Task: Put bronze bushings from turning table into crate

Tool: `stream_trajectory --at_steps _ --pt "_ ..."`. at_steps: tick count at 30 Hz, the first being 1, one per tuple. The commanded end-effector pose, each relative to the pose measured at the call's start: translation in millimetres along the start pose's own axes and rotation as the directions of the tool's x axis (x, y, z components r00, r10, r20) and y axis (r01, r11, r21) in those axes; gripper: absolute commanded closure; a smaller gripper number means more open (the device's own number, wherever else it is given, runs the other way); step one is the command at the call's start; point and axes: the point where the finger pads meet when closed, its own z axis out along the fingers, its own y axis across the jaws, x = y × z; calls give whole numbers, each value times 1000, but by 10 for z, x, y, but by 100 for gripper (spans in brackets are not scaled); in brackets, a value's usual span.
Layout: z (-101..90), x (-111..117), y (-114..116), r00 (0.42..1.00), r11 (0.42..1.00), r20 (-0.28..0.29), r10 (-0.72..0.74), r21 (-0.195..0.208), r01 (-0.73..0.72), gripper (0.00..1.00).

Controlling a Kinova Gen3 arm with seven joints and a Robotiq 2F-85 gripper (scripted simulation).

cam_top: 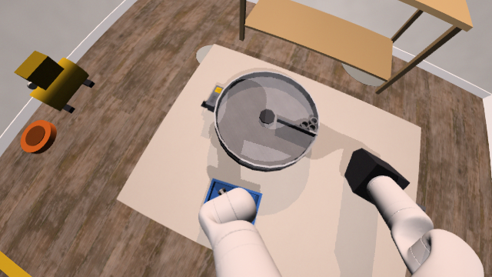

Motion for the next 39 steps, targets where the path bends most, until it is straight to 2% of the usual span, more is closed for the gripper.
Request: stream_trajectory --at_steps 1,16,39 --pt "-7 2 6 1000 1000 -1 0 -2 0 84" --pt "-7 2 6 1000 1000 -1 0 -2 0 84" --pt "-105 2 11 1000 1000 -1 0 -1 0 84"
